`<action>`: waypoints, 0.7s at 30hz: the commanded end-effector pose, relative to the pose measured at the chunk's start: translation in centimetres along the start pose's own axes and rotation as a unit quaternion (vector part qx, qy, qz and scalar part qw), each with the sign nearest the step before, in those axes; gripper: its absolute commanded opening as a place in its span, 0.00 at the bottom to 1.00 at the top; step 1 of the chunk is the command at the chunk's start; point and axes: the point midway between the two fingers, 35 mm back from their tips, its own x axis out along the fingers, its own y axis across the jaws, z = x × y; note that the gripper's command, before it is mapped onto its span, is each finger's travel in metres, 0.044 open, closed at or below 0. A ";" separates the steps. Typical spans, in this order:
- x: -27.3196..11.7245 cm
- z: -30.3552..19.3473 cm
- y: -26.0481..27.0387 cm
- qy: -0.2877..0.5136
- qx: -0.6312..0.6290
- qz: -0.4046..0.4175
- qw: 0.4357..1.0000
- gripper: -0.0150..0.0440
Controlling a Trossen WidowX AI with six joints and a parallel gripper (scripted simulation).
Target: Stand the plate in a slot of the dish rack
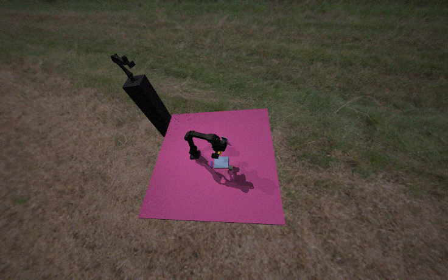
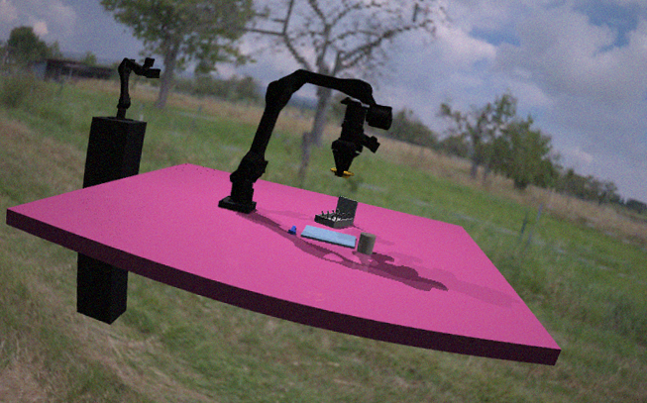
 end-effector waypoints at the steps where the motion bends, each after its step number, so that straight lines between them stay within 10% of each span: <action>1: -0.2 -1.2 4.5 0.000 0.061 0.002 0.998 0.25; 21: 0.6 -3.7 10.8 -0.001 0.166 0.020 0.986 0.25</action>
